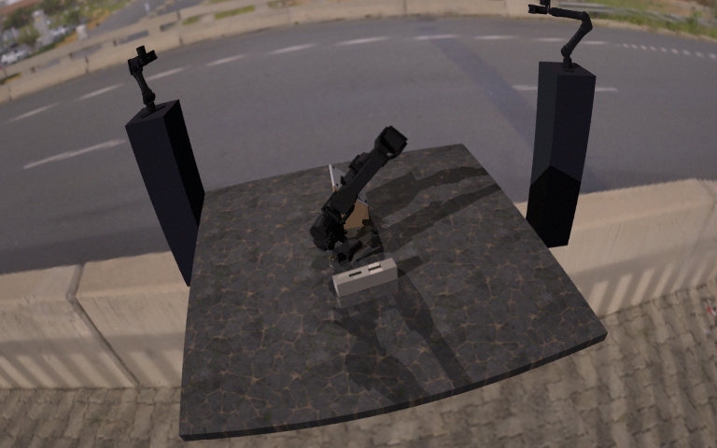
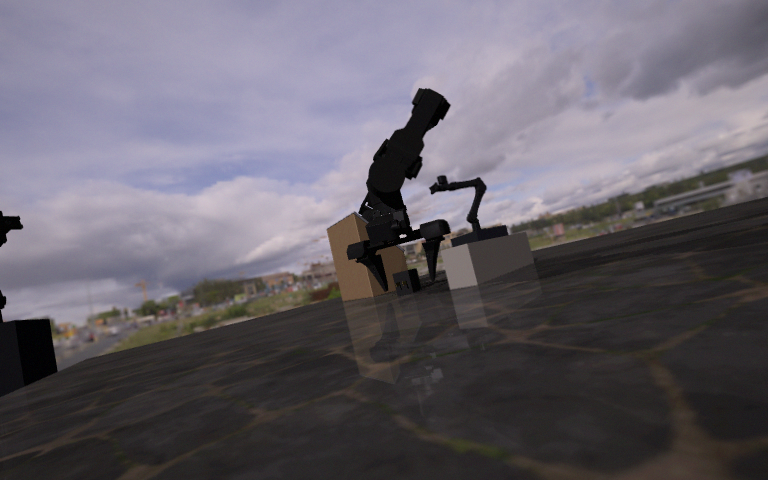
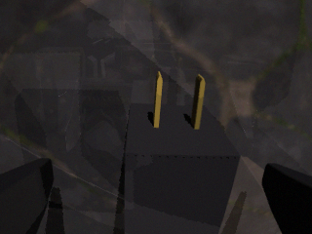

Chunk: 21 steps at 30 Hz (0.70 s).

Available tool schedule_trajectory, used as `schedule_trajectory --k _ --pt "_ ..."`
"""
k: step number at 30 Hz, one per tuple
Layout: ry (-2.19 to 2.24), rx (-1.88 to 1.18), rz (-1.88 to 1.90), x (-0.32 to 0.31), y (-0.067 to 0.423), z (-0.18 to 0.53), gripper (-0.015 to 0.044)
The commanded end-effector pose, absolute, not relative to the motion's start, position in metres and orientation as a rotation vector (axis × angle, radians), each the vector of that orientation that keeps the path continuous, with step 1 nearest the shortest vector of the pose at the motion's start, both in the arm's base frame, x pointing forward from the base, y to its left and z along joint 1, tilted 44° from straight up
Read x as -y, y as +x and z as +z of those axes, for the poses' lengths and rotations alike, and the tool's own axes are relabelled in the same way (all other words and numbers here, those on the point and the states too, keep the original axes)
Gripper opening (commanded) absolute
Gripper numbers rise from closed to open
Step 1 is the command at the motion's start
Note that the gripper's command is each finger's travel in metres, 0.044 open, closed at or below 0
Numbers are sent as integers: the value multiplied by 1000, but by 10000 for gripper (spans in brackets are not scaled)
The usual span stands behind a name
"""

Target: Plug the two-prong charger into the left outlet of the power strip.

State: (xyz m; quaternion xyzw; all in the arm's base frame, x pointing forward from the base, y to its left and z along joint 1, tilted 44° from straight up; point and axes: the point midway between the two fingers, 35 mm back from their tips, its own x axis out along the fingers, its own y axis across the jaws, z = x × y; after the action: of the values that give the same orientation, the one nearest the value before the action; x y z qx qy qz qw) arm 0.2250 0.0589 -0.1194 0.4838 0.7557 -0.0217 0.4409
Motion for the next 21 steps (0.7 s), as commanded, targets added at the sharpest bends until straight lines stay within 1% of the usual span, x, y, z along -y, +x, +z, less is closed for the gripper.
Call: schedule_trajectory --k 1,11,18,21 --pt "1201 -1876 -54 -59 225 -119 414" --pt "1201 -1876 -54 -59 225 -119 151" --pt "1201 -1876 -54 -59 225 -119 105" --pt "1202 -1876 -55 -56 226 -117 26"
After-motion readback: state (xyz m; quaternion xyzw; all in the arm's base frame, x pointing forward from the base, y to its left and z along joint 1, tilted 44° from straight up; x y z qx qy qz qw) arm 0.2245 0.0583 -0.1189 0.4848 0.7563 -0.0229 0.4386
